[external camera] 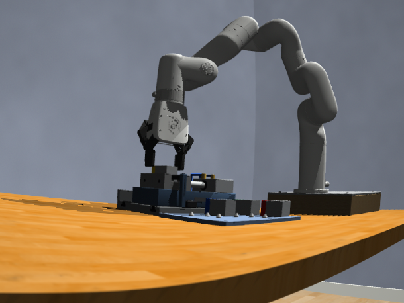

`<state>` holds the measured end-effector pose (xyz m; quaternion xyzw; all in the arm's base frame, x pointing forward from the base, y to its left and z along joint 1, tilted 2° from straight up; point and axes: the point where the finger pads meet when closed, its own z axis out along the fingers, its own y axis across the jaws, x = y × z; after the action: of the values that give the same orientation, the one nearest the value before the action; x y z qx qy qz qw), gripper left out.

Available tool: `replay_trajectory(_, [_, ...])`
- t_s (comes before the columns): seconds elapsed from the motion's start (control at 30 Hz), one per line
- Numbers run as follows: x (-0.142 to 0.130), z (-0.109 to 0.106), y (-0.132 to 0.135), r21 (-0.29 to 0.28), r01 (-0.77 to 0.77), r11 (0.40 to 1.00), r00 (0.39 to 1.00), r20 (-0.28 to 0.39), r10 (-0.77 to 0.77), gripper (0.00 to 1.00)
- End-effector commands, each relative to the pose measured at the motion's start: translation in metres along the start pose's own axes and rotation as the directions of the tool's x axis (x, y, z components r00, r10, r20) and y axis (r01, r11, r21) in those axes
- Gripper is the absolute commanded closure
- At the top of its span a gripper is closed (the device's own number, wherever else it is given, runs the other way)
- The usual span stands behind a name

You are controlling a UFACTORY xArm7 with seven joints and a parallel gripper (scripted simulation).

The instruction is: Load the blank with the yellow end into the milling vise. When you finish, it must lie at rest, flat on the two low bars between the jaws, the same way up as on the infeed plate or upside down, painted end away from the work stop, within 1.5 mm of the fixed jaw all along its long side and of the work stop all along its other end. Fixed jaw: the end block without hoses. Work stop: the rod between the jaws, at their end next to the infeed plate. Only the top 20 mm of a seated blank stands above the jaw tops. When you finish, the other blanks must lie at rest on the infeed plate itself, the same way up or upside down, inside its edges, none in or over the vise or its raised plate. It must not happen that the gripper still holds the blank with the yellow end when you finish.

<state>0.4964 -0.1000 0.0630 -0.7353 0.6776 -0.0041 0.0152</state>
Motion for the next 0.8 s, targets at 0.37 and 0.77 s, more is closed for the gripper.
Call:
replay_trajectory(0.37, [0.0005,-0.0018,-0.0016,0.004,0.0,1.0,1.0,-0.002,0.0,0.0])
replay_trajectory(0.77, [0.0005,-0.0039,-0.0016,0.004,0.0,1.0,1.0,-0.001,0.0,0.0])
